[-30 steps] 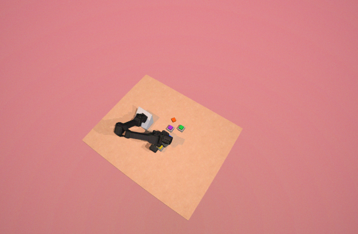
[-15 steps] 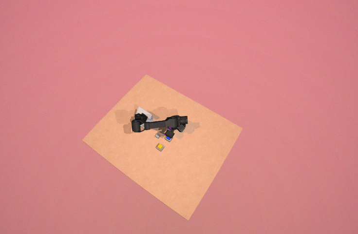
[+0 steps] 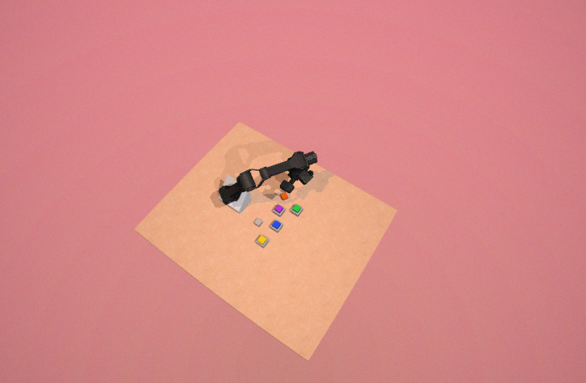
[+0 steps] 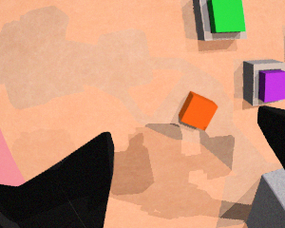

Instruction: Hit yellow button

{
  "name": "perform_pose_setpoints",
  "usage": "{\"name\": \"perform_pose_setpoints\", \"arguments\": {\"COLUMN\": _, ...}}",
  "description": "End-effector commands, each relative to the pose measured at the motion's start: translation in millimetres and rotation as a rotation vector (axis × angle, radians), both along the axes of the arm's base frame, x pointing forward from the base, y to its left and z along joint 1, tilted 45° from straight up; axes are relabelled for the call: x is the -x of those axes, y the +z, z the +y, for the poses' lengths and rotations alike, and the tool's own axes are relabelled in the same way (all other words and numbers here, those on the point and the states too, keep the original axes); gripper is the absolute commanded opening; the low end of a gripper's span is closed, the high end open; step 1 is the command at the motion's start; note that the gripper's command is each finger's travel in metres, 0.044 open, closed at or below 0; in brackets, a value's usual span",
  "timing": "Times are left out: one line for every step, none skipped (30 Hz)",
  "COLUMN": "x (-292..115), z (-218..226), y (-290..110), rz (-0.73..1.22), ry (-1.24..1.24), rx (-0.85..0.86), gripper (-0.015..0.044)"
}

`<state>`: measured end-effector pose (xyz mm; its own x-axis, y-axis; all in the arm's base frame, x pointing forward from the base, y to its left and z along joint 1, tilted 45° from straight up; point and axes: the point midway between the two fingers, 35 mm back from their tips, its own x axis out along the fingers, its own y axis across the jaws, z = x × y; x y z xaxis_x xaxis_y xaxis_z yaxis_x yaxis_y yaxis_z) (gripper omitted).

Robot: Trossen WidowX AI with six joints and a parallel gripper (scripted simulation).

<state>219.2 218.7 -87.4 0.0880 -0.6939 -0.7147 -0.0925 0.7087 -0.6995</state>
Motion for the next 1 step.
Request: {"name": "perform_pose_setpoints", "arguments": {"x": -1.3, "z": 1.6, "y": -1.5, "rz": -0.01, "ry": -0.02, "rx": -0.004, "gripper": 0.04}}
